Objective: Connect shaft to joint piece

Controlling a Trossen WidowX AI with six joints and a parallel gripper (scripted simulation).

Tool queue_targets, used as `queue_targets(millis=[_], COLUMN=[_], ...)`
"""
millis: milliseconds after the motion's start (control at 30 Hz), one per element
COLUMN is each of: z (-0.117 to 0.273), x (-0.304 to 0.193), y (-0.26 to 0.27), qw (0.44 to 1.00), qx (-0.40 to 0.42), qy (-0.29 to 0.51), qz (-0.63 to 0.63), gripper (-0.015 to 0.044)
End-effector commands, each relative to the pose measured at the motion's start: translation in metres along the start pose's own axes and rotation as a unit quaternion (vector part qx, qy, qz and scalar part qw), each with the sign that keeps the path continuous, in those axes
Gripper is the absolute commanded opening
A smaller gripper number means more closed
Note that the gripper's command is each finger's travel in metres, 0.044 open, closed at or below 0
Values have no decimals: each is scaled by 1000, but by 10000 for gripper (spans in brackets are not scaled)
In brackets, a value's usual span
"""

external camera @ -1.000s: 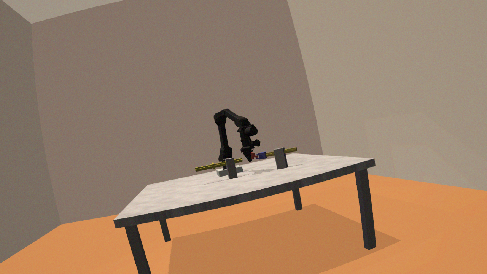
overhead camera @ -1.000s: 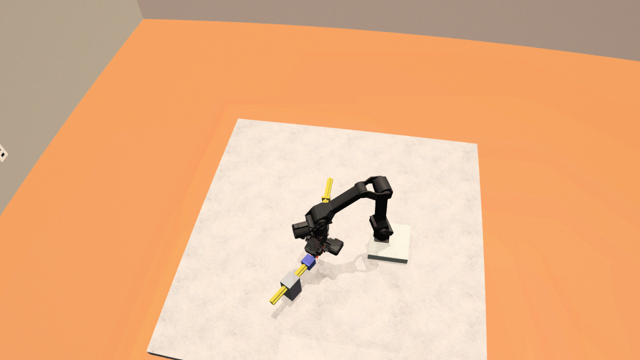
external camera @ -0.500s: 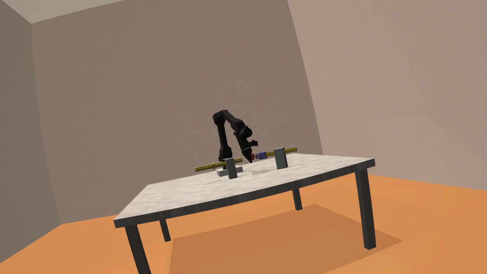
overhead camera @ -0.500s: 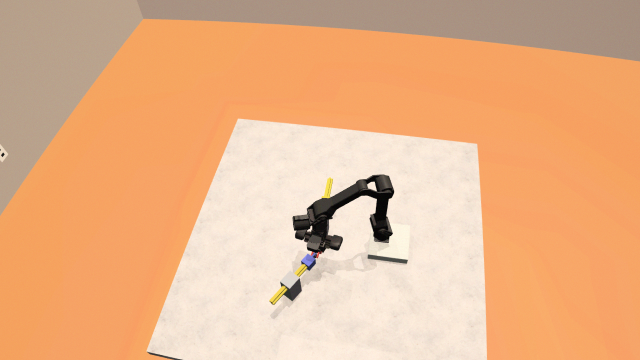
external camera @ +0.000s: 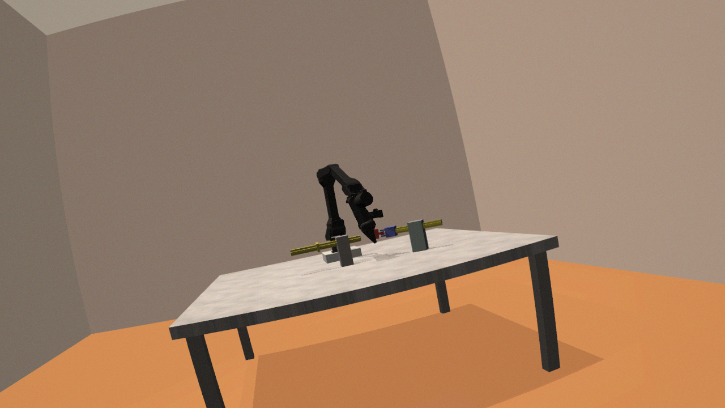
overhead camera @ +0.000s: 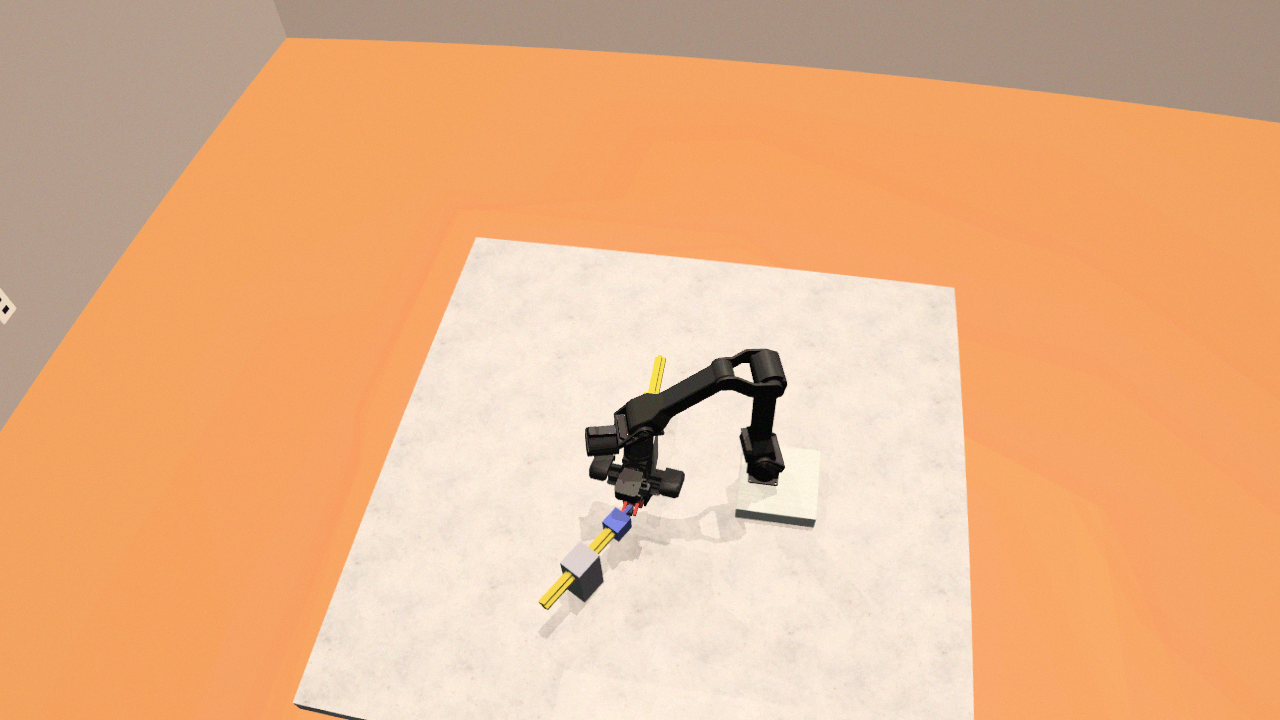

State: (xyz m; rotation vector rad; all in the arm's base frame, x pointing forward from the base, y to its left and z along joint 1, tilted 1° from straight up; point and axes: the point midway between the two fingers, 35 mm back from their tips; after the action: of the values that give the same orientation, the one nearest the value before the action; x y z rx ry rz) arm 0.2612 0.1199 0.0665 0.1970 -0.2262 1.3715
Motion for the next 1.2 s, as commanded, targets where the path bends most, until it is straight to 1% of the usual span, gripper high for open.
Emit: queue_targets(millis=[0, 600, 767, 800, 867, 1167], z=[0, 0, 0, 0, 0, 0], x=[0, 0, 0, 0, 0, 0], y=[0, 0, 0, 0, 0, 0], qw=[1000, 1000, 1000, 1000, 1000, 1000], qx=[1, 1, 1, 1, 1, 1], qy=[-3, -2, -2, -2, -2, -2], qz=[3, 1, 1, 1, 1, 1], gripper=[0, 0, 131, 147, 147, 383])
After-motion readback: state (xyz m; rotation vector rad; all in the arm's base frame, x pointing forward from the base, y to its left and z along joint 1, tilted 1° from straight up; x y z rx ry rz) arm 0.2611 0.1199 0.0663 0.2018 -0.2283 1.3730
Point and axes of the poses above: the point midway between the two fingers, 35 mm back from their tips, its own z axis back along the fingers, its own y axis across the jaws, x = y × z, and after that the axes turned 4 degrees about -z, right-handed
